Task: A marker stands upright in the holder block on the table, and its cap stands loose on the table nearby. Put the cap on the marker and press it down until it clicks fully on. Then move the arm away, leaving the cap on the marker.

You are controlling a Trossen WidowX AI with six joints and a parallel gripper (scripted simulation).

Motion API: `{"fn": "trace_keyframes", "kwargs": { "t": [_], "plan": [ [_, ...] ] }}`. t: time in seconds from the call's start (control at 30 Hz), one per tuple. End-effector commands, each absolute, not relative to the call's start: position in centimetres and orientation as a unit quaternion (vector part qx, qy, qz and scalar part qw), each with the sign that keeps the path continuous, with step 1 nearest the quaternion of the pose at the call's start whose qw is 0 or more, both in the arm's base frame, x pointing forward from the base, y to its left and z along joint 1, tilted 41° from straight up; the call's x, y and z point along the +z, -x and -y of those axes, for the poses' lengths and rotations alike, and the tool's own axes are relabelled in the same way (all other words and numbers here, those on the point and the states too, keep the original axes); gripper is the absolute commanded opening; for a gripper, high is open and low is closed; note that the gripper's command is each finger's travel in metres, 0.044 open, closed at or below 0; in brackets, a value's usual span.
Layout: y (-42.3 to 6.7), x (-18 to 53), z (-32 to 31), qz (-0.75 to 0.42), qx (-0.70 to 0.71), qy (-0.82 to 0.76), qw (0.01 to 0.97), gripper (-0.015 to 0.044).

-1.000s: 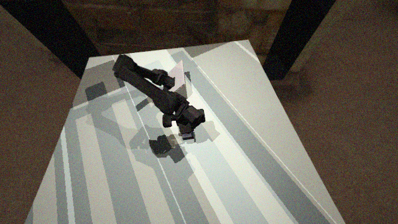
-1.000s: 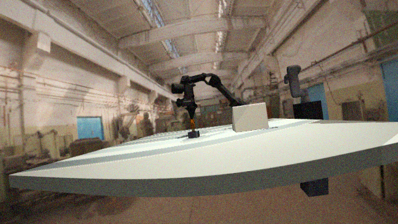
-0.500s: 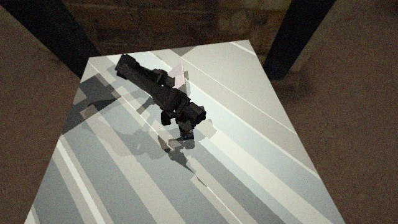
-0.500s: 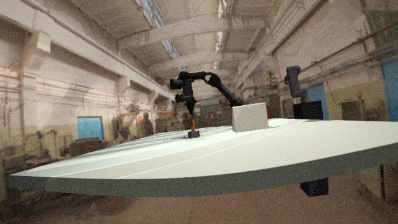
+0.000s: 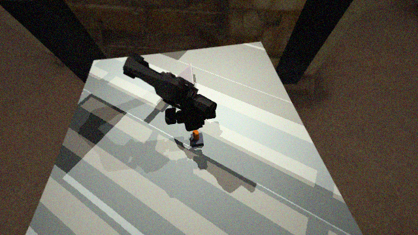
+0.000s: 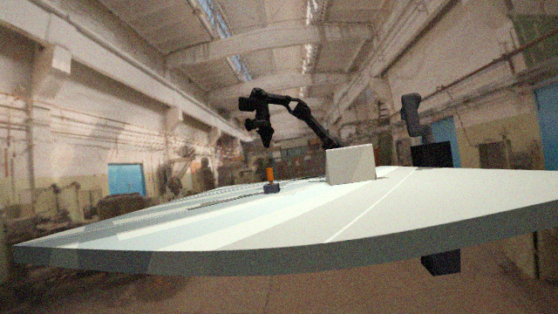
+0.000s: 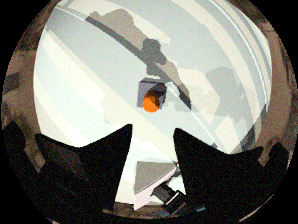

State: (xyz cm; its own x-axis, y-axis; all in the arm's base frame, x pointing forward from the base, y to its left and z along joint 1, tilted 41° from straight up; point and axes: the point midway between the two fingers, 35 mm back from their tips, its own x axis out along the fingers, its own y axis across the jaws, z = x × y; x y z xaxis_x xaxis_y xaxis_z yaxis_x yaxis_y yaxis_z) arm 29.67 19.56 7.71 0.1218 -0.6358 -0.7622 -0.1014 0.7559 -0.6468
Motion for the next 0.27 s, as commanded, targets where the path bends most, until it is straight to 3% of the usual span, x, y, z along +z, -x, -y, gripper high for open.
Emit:
{"fn": "trace_keyframes", "kwargs": {
  "t": [0.0,0.17,0.23],
  "plan": [
    [-29.61,7.8,-19.65,-0.635,-0.194,0.288,0.69,0.0289],
    [-29.61,7.8,-19.65,-0.635,-0.194,0.288,0.69,0.042],
    [-29.61,7.8,-19.65,-0.635,-0.194,0.288,0.69,0.044]
  ]
}}
